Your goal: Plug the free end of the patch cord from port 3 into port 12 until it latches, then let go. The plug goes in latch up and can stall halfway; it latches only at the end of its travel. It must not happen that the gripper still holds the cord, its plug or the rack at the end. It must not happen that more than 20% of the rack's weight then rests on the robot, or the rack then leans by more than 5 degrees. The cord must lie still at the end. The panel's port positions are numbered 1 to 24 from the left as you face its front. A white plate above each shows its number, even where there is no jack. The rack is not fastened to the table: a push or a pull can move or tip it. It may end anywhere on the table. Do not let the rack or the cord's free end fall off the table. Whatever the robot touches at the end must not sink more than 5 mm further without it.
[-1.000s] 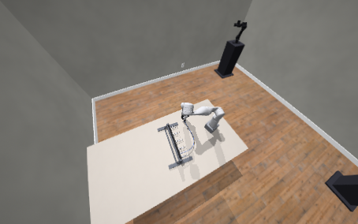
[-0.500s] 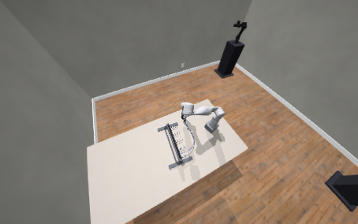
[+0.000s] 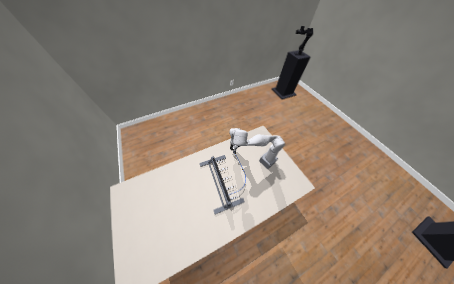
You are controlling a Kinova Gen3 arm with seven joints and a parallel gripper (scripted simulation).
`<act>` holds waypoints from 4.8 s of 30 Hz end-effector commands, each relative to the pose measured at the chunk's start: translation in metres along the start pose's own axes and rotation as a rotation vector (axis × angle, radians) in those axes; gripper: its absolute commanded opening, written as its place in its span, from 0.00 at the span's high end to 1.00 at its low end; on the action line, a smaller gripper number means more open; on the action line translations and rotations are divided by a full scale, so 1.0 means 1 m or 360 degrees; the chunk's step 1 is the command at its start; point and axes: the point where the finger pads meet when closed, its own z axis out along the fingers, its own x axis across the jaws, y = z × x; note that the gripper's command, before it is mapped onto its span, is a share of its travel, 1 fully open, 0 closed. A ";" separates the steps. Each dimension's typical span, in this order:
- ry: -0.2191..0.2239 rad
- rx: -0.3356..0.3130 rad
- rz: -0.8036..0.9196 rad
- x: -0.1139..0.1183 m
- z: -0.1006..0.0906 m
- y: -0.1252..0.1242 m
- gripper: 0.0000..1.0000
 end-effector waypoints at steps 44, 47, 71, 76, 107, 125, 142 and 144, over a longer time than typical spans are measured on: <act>0.0015 -0.0005 -0.0005 0.004 -0.038 0.000 1.00; 0.0015 -0.0005 -0.0005 0.004 -0.038 0.000 1.00; 0.0015 -0.0005 -0.0005 0.004 -0.038 0.000 1.00; 0.0015 -0.0005 -0.0005 0.004 -0.038 0.000 1.00; 0.0014 -0.0005 -0.0187 0.016 -0.041 -0.019 1.00; 0.0012 -0.0006 -0.0509 0.039 -0.047 -0.052 1.00; 0.0009 -0.0007 -0.0930 0.070 -0.056 -0.095 1.00; 0.0009 -0.0007 -0.0994 0.074 -0.057 -0.101 1.00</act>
